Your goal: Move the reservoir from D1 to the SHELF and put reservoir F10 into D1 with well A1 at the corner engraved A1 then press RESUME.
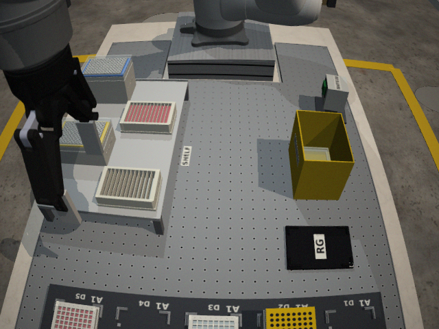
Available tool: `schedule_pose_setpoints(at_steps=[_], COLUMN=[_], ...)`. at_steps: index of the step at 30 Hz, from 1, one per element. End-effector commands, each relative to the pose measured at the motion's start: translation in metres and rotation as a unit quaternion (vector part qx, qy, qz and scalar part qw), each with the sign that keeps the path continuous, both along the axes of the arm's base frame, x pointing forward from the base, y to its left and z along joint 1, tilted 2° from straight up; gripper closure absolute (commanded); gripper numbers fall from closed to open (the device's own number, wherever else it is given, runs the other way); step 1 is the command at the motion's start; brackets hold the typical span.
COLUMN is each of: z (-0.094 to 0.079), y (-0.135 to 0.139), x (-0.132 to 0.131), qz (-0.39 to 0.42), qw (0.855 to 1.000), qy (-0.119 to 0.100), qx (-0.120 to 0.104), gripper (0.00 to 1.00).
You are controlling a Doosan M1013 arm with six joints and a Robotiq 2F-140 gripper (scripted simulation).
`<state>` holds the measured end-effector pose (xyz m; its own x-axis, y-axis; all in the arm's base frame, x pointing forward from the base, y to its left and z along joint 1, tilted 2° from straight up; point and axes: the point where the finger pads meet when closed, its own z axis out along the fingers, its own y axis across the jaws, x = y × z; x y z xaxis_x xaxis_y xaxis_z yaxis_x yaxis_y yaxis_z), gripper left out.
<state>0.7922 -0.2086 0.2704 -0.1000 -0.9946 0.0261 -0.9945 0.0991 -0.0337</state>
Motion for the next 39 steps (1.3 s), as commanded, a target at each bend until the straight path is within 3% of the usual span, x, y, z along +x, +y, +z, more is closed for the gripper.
schedule_pose_setpoints(at_steps=[1, 20, 35, 39], z=[0.000, -0.002, -0.004, -0.004], y=[0.000, 0.075, 0.150, 0.158], x=[0.005, 0.009, 0.013, 0.013], qz=[0.000, 0.000, 0.000, 0.000], qw=[1.000, 1.000, 1.000, 1.000], qy=[0.000, 0.000, 0.000, 0.000], qx=[0.000, 0.000, 0.000, 0.000], gripper=[0.23, 0.23, 0.23, 0.23])
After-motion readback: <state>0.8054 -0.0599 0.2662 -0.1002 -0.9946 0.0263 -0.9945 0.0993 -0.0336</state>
